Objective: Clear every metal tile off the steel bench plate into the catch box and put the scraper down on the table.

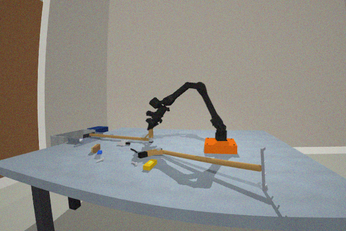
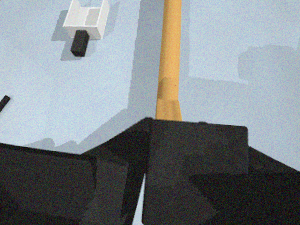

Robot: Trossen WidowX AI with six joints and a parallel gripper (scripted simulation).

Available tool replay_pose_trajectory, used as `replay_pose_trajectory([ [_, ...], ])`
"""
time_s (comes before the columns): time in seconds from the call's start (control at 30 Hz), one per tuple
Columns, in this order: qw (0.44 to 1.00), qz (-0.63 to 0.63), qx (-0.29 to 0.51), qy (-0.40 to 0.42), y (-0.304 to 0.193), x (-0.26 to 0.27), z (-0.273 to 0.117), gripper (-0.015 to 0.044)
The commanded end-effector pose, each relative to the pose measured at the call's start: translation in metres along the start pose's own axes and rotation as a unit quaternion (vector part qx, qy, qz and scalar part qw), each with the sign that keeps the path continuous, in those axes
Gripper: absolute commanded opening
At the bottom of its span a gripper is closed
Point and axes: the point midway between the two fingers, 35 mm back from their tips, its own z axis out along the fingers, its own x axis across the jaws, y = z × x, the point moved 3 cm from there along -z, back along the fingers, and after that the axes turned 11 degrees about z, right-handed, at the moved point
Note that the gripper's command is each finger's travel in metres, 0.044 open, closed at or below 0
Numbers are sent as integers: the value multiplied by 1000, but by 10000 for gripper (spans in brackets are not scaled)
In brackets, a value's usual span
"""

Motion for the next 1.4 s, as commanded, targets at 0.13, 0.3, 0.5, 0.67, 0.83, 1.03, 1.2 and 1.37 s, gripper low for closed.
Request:
replay_pose_trajectory([
  [0.13, 1000, -1, -8, 2, -4, -2, -14, 0],
  [0.3, 1000, -1, -9, 2, -9, -3, -20, 0],
  [0.5, 1000, -1, -9, 2, -15, -5, -27, 0],
  [0.67, 1000, -1, -9, 2, -20, -7, -33, 0],
  [0.83, 1000, -1, -9, 2, -26, -8, -38, 0],
  [1.03, 1000, -1, -9, 2, -32, -10, -44, 0],
  [1.2, 1000, -1, -9, 2, -38, -12, -49, 0],
  [1.37, 1000, -1, -9, 2, -44, -13, -54, 0],
])
